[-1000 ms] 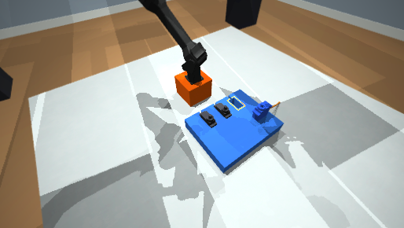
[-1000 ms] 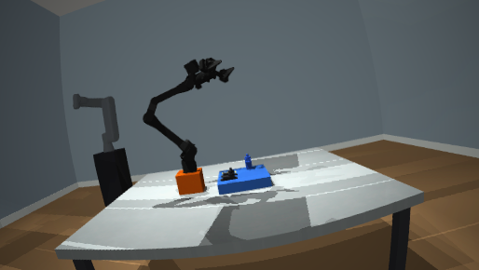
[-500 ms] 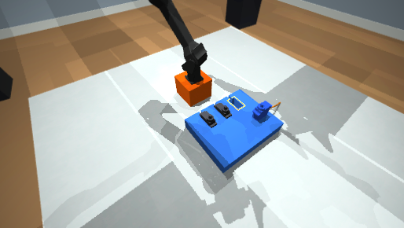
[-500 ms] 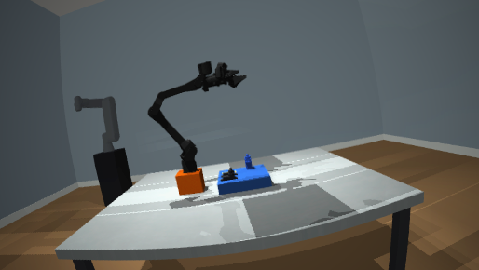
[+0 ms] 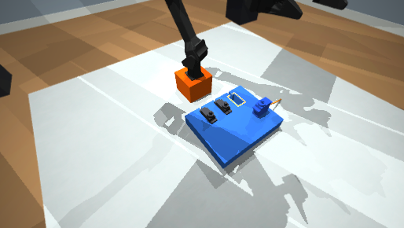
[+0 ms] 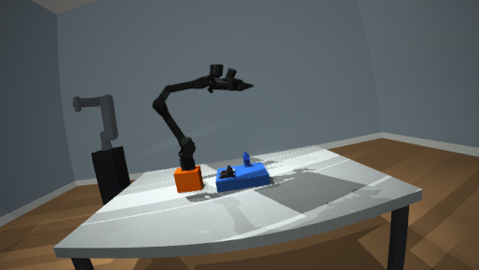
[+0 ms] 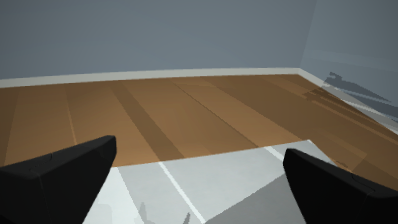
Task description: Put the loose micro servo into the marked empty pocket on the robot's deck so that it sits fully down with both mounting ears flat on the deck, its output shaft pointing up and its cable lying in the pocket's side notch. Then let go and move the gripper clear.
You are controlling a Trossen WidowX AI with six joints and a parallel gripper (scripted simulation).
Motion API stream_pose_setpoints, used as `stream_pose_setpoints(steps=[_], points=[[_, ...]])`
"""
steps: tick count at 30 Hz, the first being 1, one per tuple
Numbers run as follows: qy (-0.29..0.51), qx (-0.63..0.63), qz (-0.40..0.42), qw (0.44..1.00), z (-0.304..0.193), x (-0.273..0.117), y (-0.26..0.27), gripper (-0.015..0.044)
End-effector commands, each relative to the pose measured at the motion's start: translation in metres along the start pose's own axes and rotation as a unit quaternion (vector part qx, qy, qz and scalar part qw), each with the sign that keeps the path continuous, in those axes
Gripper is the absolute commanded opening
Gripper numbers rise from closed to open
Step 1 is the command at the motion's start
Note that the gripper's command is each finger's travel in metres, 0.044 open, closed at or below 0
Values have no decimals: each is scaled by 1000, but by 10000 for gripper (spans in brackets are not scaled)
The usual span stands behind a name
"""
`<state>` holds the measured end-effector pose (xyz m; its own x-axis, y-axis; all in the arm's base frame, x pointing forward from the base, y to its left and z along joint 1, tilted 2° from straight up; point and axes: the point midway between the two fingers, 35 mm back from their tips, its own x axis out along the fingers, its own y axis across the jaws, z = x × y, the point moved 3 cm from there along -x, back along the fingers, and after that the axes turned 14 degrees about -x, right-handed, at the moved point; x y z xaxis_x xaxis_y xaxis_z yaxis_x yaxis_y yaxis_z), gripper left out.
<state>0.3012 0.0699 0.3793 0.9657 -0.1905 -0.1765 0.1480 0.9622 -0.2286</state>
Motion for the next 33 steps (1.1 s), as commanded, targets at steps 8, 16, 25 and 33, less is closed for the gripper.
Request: stream_pose_setpoints(steps=[8,16,25,33], points=[[99,90,53,990,-38,24,39,440],[178,158,67,969,-68,36,63,440],[272,234,59,932,-103,43,85,440],[355,298,30,885,-134,45,102,440]])
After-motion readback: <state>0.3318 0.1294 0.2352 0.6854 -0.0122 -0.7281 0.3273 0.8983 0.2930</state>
